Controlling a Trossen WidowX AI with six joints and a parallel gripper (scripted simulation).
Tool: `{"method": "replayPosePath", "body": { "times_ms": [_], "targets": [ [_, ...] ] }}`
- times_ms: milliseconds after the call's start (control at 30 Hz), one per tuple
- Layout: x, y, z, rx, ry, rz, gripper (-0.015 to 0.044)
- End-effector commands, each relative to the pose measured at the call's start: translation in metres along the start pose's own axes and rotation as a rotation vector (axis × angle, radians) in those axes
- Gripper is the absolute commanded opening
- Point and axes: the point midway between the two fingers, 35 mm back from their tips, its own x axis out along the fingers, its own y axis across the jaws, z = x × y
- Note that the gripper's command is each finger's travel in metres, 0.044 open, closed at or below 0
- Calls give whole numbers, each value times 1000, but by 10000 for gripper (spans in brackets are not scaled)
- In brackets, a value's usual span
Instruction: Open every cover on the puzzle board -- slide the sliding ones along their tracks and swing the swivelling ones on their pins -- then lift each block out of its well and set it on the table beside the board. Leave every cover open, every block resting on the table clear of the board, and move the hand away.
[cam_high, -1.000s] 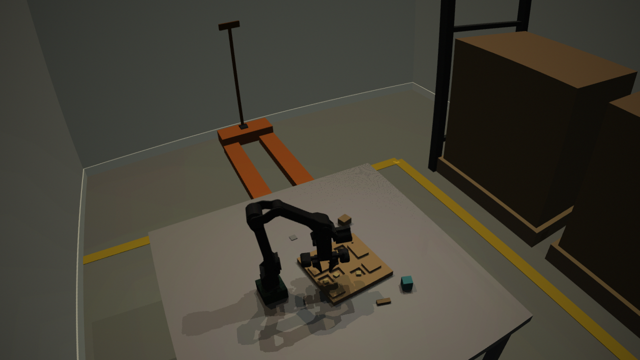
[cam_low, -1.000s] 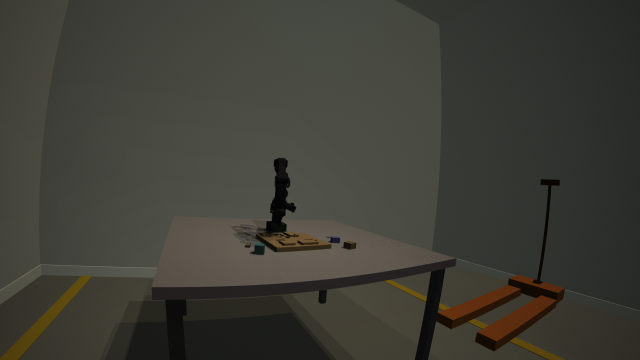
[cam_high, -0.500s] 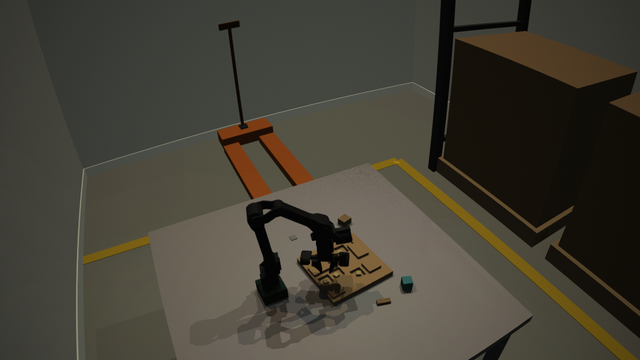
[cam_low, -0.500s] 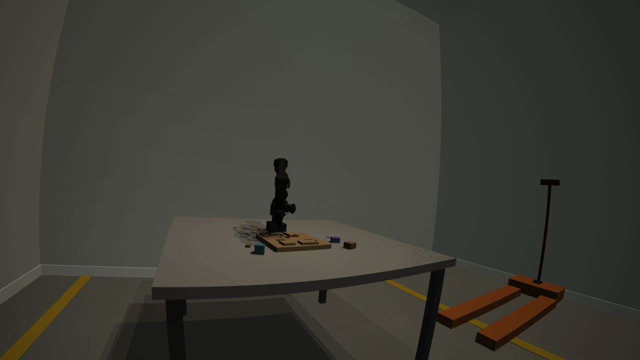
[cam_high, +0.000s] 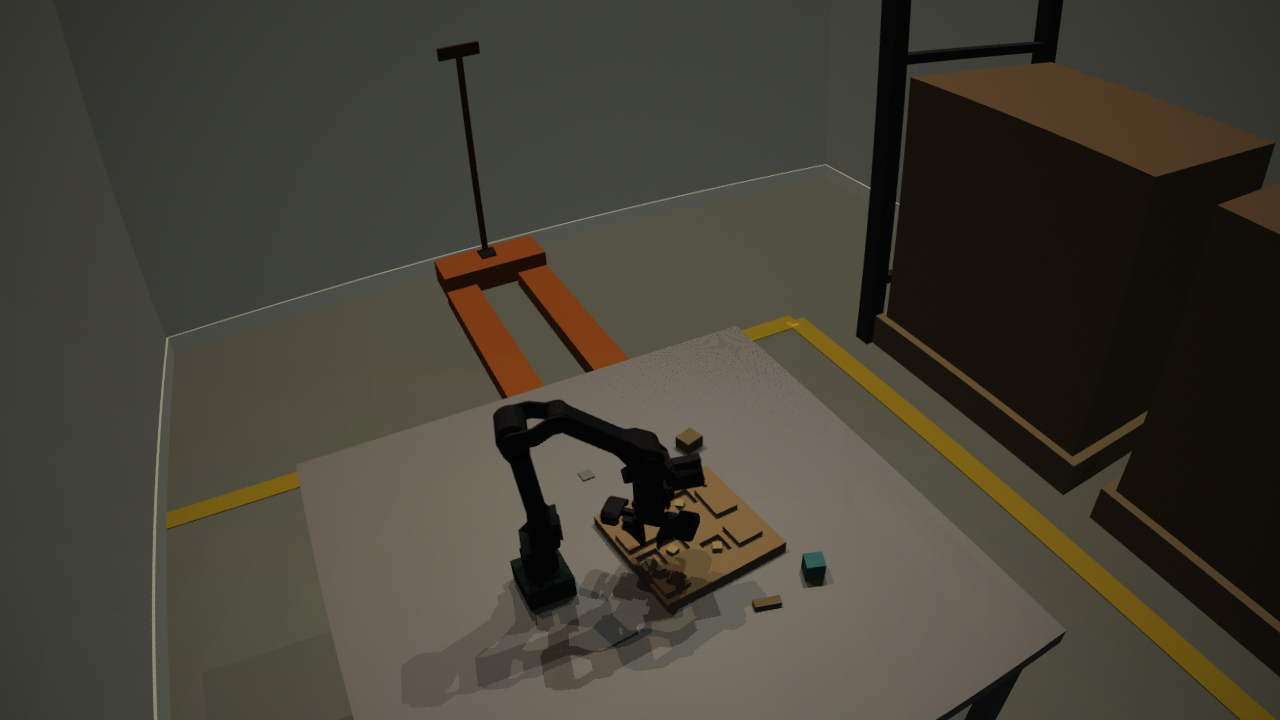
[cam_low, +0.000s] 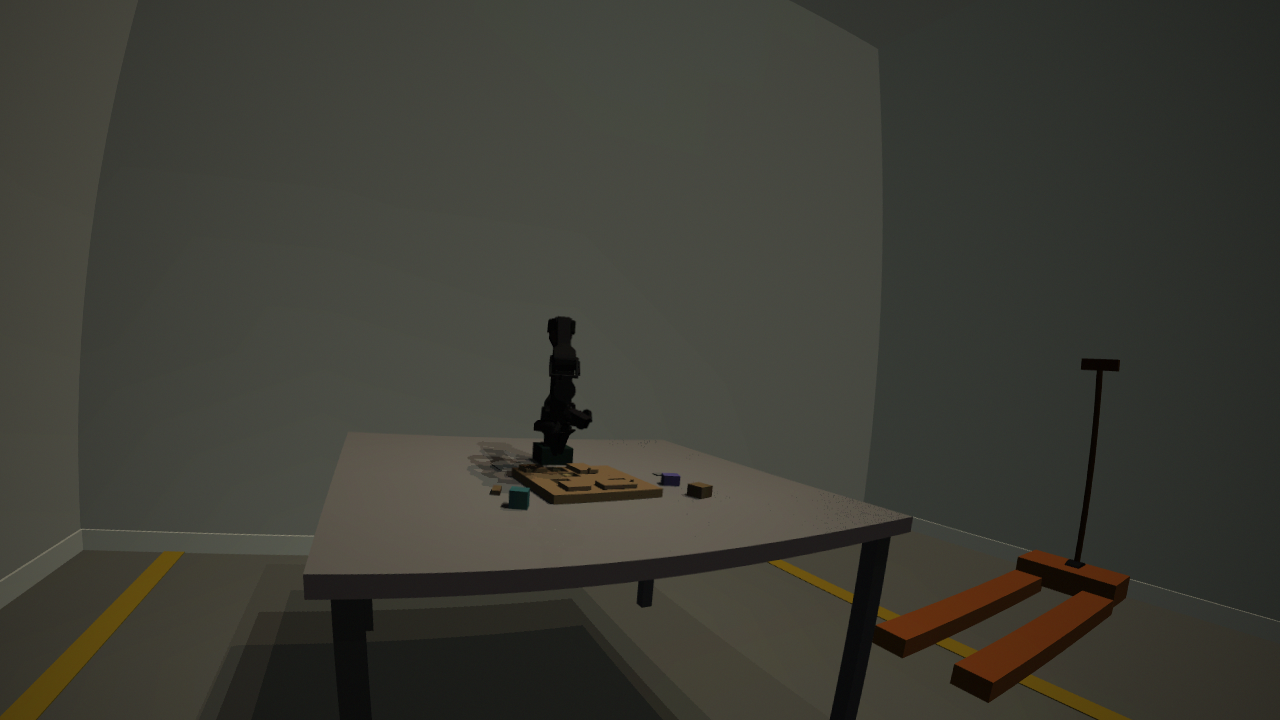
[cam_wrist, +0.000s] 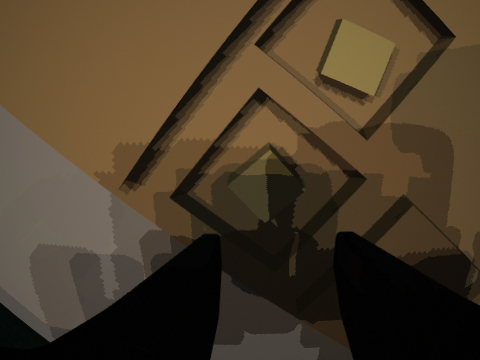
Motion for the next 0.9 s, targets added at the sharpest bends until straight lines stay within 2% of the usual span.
{"method": "replayPosePath", "body": {
  "times_ms": [0, 867],
  "targets": [
    [2, 0, -1, 70, 3, 0, 144],
    [9, 0, -1, 458, 3, -1, 144]
  ]
}}
